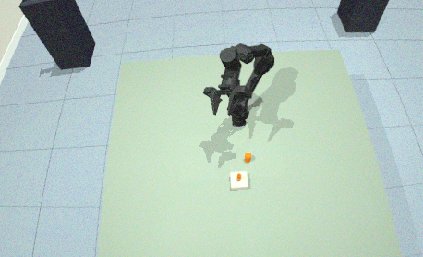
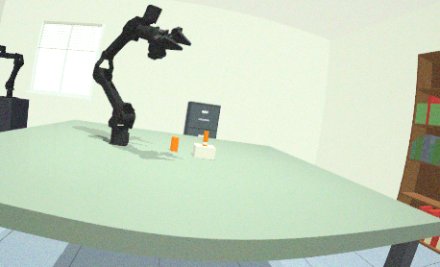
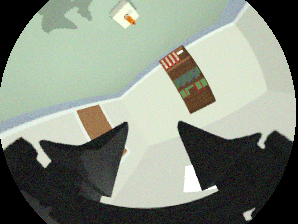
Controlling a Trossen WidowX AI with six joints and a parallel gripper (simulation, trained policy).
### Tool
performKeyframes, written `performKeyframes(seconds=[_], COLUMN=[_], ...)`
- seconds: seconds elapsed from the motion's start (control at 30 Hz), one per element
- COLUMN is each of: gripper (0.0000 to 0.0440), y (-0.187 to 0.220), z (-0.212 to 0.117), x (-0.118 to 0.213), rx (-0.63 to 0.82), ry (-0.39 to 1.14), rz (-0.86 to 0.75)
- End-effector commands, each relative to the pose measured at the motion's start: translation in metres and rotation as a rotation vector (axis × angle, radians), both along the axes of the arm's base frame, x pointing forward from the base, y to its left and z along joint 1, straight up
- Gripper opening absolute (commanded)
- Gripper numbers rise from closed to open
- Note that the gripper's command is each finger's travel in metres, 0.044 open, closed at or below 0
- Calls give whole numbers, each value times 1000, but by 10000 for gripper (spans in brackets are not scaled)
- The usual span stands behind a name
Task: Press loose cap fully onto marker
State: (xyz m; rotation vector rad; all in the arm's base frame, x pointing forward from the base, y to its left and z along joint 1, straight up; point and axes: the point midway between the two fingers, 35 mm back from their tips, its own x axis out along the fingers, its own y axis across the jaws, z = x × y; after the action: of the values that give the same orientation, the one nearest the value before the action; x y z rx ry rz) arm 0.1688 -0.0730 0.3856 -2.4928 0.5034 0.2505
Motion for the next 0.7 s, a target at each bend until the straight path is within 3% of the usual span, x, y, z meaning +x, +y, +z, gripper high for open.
performKeyframes(seconds=[0.0,0.67], gripper=[310,311], y=[2,10], z=[-7,-52], x=[4,27], rx=[16,119], ry=[31,235], rz=[28,164])
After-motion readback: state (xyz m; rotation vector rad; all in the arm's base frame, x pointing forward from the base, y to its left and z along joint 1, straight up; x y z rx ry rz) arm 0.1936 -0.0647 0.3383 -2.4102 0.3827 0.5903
